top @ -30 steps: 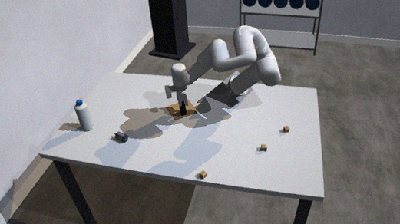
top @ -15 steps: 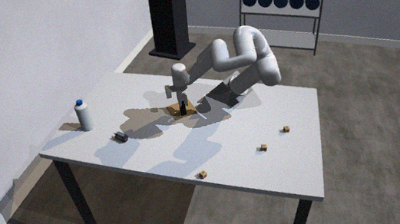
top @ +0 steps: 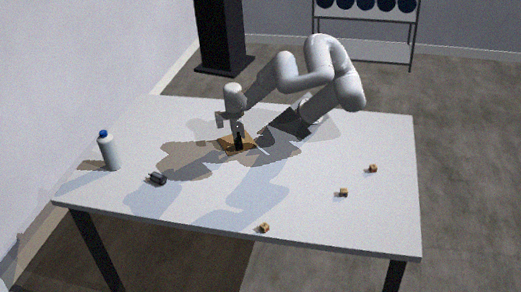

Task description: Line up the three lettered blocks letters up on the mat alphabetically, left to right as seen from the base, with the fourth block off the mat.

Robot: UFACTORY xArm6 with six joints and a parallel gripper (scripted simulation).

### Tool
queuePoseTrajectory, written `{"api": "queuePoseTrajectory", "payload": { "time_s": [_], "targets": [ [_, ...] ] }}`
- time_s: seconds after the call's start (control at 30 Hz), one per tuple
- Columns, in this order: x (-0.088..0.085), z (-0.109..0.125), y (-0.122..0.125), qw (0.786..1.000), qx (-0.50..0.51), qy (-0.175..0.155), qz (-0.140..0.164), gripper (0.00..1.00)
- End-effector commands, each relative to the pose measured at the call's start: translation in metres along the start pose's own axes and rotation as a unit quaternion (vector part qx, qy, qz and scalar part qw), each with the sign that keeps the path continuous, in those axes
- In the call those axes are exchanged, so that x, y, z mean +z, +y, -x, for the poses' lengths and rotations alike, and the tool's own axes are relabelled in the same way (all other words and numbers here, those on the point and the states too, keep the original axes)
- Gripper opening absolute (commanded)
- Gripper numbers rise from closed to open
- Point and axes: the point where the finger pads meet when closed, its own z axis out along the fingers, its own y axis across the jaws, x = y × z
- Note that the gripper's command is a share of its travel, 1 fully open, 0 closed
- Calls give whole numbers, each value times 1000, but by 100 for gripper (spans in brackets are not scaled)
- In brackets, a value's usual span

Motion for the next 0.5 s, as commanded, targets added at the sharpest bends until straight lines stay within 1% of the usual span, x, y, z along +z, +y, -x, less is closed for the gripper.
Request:
{"api": "queuePoseTrajectory", "payload": {
  "time_s": [0.0, 0.03, 0.07, 0.13, 0.17, 0.47],
  "targets": [
    [-1, -2, 0, 1000, -1, 2, 0, 35],
    [-1, -2, 0, 1000, -1, 2, 0, 35],
    [-1, -2, 0, 1000, -1, 2, 0, 39],
    [-1, -2, 0, 1000, -1, 2, 0, 39],
    [-1, -2, 0, 1000, -1, 2, 0, 43],
    [-1, -2, 0, 1000, -1, 2, 0, 43]
  ]
}}
